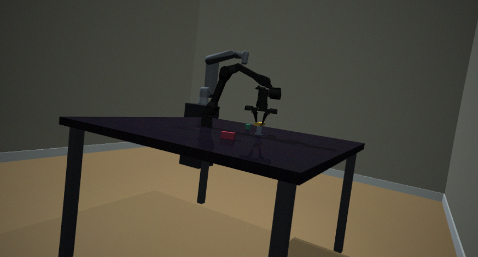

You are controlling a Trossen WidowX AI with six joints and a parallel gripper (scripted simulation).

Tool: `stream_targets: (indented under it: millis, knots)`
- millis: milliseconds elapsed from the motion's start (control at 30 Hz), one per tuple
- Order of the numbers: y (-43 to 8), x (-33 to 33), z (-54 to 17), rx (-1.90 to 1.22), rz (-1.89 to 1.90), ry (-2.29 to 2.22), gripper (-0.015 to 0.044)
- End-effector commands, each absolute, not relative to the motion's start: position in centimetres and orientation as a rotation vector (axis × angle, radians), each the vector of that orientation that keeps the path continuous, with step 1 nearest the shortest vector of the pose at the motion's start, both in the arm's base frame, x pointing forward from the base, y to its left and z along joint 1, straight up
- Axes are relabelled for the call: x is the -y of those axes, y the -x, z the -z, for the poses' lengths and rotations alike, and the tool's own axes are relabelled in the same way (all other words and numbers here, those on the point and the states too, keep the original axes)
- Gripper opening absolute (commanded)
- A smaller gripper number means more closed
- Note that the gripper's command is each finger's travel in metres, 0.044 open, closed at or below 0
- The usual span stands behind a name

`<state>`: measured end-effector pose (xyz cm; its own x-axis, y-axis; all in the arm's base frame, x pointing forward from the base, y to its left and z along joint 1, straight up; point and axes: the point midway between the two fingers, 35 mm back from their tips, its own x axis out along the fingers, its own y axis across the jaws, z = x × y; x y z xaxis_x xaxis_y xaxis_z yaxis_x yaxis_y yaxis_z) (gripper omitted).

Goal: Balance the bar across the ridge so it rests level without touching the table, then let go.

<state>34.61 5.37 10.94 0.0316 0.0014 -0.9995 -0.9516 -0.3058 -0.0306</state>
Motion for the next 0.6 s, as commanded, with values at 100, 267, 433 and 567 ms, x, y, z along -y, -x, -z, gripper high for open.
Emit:
stream_targets:
  millis: [100, 267, 433, 567]
  knots:
    - [-34.59, -5.41, -10.92, -1.021, -1.414, 1.451, 0.0000]
    - [-34.59, -5.42, -10.87, -1.021, -1.414, 1.451, 0.0000]
    - [-34.59, -5.42, -10.82, -1.021, -1.414, 1.451, 0.0000]
    - [-34.59, -5.42, -10.79, -1.021, -1.414, 1.451, 0.0000]
